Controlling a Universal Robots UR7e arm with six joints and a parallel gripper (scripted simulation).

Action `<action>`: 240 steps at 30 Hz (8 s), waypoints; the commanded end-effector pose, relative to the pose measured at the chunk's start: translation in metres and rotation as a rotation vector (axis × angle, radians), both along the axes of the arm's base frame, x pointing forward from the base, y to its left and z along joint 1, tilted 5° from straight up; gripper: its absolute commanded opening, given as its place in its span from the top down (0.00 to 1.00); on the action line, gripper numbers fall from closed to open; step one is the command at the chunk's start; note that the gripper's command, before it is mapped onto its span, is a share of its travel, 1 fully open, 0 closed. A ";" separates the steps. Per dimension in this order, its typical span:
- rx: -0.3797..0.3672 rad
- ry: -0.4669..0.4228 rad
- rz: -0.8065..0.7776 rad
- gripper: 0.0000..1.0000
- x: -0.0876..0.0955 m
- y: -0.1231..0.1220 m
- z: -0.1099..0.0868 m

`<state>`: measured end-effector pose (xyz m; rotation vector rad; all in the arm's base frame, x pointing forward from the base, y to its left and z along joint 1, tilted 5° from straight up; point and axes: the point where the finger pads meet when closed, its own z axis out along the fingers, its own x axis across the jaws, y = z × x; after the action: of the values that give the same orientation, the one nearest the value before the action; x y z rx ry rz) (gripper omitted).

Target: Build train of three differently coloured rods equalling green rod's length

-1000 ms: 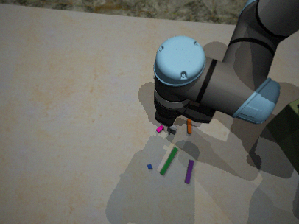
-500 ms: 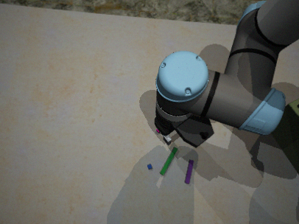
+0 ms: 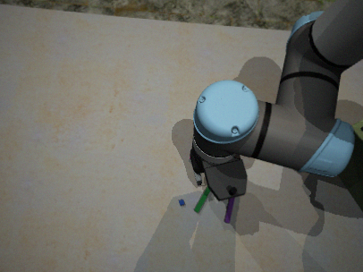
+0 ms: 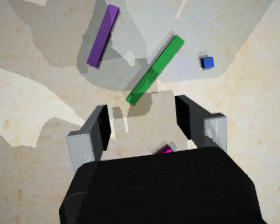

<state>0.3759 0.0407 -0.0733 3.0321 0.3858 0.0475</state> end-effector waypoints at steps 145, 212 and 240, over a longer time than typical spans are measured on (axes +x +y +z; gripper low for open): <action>-0.012 0.020 0.269 0.00 -0.003 0.029 0.016; -0.084 0.158 1.963 0.00 0.001 0.031 0.076; -0.086 0.161 2.004 0.00 0.001 0.031 0.078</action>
<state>0.3767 0.0717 0.0039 1.3020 2.7783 -0.0863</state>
